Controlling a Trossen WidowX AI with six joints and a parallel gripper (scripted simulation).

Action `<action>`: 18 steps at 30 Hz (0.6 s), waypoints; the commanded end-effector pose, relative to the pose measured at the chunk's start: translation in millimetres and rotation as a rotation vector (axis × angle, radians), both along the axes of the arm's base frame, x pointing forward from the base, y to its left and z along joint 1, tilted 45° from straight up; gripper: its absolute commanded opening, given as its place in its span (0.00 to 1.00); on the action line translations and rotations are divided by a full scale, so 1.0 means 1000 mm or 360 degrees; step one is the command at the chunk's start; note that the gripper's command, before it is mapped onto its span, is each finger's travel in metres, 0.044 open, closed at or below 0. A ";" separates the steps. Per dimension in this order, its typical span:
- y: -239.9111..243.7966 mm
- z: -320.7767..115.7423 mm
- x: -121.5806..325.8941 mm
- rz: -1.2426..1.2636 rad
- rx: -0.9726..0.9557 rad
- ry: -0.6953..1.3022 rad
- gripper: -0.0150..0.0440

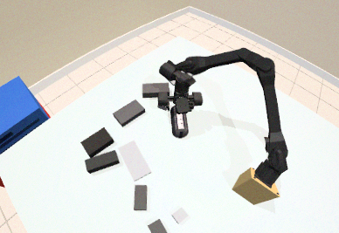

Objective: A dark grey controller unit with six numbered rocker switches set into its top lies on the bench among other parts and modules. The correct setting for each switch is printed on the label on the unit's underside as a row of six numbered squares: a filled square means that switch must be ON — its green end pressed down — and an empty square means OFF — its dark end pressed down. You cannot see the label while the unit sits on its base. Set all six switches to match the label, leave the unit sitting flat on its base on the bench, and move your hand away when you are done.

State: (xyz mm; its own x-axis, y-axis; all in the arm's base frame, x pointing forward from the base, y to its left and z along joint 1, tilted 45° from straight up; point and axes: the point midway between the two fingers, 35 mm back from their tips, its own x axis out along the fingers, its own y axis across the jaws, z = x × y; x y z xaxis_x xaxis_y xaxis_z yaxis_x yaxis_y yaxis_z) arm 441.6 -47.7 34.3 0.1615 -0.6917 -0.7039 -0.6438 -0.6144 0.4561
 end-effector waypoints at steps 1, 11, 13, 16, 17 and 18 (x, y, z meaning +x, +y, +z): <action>0.000 -0.002 0.000 0.0012 -0.0005 0.0006 0.86; 0.000 -0.002 0.000 0.0012 -0.0005 0.0006 0.81; 0.000 -0.002 0.000 0.0012 -0.0005 0.0006 0.81; 0.000 -0.002 0.000 0.0012 -0.0005 0.0006 0.81; 0.001 -0.001 0.000 0.0012 -0.0005 0.0006 0.81; 0.001 -0.001 0.000 0.0012 -0.0005 0.0006 0.81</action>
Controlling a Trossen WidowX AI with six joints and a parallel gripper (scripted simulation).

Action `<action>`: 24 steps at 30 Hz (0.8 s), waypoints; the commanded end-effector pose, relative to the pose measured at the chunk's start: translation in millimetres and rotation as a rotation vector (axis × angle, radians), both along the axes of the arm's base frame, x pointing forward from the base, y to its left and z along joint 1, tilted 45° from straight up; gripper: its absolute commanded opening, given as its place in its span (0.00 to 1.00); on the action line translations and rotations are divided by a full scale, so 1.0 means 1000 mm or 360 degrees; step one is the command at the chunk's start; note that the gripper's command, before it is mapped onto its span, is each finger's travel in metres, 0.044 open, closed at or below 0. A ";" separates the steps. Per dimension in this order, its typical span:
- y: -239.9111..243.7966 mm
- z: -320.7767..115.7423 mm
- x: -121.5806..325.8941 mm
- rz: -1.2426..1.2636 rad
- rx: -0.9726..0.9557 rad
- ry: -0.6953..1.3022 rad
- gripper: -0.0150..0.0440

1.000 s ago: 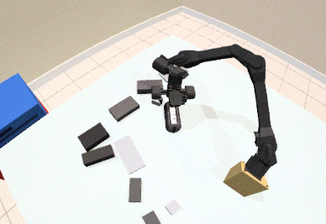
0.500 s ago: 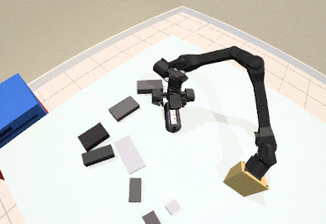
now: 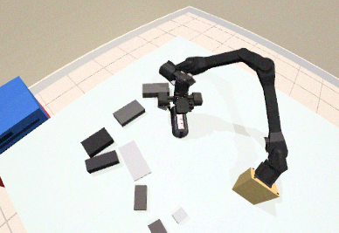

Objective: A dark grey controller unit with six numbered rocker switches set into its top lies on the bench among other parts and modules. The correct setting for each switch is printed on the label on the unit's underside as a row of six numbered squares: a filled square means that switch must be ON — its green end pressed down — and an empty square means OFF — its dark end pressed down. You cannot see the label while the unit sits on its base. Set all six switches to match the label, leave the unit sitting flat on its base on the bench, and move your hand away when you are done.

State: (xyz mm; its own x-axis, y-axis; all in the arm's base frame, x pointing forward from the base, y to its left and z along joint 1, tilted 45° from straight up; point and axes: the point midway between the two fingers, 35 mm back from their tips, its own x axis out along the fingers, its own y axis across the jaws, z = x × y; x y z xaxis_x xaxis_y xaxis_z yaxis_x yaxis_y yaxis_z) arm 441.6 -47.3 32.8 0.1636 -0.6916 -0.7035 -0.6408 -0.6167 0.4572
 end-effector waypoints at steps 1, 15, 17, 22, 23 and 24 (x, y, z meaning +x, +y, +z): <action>0.001 0.001 -0.001 0.0005 -0.0004 0.0004 0.81; 0.008 0.005 -0.004 0.0005 -0.0003 0.0005 0.82; 0.009 0.006 -0.004 0.0005 -0.0003 0.0005 0.82; 0.012 0.008 -0.006 0.0005 -0.0002 0.0005 0.82; 0.013 0.008 -0.006 0.0005 -0.0002 0.0005 0.82; 0.013 0.009 -0.006 0.0005 -0.0002 0.0005 0.82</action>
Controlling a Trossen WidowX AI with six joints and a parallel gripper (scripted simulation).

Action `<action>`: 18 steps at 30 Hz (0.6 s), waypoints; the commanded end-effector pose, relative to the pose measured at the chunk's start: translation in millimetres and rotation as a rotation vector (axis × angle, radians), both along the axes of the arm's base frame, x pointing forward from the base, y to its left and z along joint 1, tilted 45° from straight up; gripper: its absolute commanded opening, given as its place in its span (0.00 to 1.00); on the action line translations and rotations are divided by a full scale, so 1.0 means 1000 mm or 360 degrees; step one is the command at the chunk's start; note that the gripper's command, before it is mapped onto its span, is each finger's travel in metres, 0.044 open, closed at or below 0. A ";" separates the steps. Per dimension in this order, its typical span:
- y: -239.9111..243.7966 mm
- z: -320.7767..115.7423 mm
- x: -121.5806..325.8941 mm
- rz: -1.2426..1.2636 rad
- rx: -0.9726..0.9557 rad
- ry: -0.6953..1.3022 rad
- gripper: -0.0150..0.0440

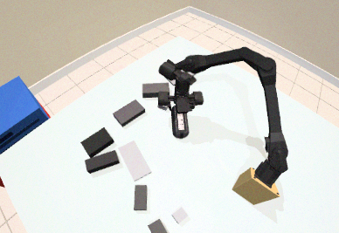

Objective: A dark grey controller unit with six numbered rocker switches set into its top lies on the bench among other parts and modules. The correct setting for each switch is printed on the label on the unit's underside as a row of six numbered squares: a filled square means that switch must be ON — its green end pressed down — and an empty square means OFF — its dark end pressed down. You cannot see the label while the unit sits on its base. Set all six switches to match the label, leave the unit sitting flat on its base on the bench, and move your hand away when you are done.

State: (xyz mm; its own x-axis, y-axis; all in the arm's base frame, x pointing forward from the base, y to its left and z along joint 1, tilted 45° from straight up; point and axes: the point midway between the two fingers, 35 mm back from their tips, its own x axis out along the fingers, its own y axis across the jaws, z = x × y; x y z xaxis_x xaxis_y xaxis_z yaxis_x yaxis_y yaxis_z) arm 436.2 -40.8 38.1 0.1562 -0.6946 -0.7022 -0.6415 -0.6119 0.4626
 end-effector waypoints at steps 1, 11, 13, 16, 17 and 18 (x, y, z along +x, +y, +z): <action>0.008 0.004 -0.001 0.0013 0.0003 -0.0004 0.82; 0.014 0.007 -0.005 0.0013 0.0003 -0.0004 0.82; 0.015 0.008 -0.006 0.0013 0.0004 -0.0003 0.82; 0.017 0.009 -0.007 0.0013 0.0004 -0.0003 0.82; 0.018 0.009 -0.007 0.0013 0.0004 -0.0003 0.82; 0.019 0.010 -0.008 0.0013 0.0004 -0.0003 0.82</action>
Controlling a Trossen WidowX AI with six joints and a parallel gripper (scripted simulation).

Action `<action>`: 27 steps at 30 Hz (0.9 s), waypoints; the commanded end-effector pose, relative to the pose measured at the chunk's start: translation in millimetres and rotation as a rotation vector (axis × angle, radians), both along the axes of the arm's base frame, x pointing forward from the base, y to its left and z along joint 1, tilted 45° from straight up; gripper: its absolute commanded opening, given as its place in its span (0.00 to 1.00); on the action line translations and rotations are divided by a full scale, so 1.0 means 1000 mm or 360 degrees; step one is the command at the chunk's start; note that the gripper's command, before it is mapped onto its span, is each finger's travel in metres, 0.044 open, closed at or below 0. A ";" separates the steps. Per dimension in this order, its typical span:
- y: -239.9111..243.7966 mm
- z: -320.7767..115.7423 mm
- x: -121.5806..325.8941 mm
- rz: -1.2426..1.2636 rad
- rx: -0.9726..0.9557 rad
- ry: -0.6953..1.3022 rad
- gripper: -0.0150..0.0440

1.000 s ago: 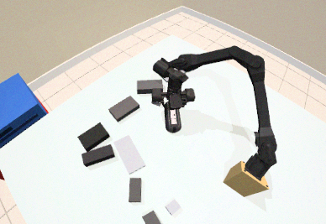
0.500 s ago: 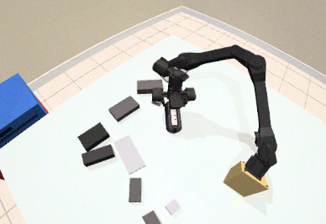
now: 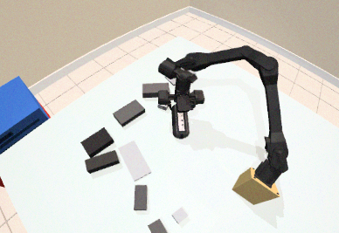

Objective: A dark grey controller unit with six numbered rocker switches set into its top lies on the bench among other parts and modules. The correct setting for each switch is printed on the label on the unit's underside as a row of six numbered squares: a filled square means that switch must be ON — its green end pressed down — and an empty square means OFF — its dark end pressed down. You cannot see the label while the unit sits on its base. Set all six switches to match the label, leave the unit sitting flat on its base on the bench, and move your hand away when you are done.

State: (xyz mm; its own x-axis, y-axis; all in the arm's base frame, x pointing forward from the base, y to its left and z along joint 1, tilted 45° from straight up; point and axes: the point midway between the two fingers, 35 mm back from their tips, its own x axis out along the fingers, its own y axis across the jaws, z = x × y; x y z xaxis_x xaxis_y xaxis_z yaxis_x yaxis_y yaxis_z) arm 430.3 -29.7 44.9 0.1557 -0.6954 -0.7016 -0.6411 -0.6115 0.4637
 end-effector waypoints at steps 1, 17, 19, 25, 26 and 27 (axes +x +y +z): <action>0.008 0.003 -0.002 0.0013 0.0006 -0.0004 0.82; 0.018 0.008 -0.009 0.0013 0.0007 -0.0004 0.82; 0.020 0.008 -0.010 0.0013 0.0007 -0.0004 0.82; 0.024 0.009 -0.012 0.0013 0.0007 -0.0003 0.82; 0.024 0.010 -0.013 0.0013 0.0007 -0.0003 0.82; 0.025 0.010 -0.013 0.0013 0.0007 -0.0003 0.82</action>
State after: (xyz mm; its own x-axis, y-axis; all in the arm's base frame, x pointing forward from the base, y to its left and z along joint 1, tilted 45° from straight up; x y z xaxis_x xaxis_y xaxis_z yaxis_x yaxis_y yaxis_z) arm 419.8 -12.0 53.4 0.1584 -0.6956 -0.7007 -0.6416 -0.6119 0.4624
